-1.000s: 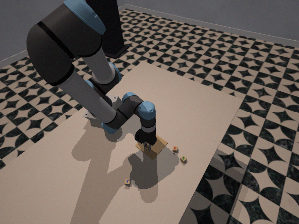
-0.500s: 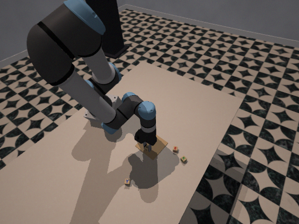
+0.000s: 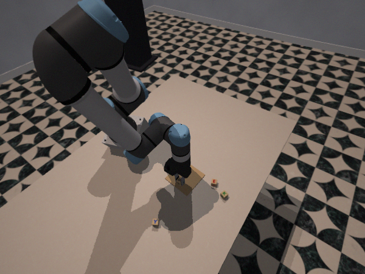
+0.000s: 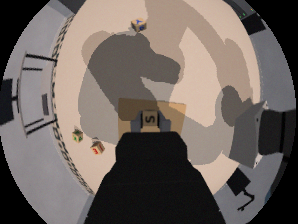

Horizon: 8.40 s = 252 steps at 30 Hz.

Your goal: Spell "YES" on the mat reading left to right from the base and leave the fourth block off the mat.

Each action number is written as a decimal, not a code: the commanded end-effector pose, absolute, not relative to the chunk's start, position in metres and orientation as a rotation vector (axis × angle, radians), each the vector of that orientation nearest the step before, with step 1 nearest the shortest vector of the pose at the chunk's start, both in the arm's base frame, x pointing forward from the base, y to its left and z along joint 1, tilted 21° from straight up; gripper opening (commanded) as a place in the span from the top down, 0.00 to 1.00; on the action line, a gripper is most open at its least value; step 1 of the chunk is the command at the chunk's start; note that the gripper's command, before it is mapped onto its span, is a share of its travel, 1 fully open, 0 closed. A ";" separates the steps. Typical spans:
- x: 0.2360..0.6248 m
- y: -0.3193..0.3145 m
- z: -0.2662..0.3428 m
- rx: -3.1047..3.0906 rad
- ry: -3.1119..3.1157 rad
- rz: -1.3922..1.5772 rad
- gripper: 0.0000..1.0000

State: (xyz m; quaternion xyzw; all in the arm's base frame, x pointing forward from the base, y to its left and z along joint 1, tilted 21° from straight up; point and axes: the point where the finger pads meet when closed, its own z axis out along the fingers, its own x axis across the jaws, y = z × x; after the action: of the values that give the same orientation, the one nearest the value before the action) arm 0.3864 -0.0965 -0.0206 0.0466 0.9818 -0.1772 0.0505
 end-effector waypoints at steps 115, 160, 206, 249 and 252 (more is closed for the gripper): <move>0.387 -0.091 -0.003 0.141 2.984 -0.540 0.21; 0.379 -0.066 0.060 0.142 2.988 -0.539 0.00; 0.380 -0.261 0.124 -0.619 3.011 -0.580 0.00; 0.379 -0.264 0.124 -0.638 3.012 -0.579 0.00; 0.379 -0.264 0.124 -0.638 3.012 -0.579 0.00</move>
State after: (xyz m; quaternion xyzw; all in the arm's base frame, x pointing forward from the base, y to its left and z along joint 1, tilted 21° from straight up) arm 0.3782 -0.2637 0.1222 -0.2038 0.9617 -0.1835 0.0032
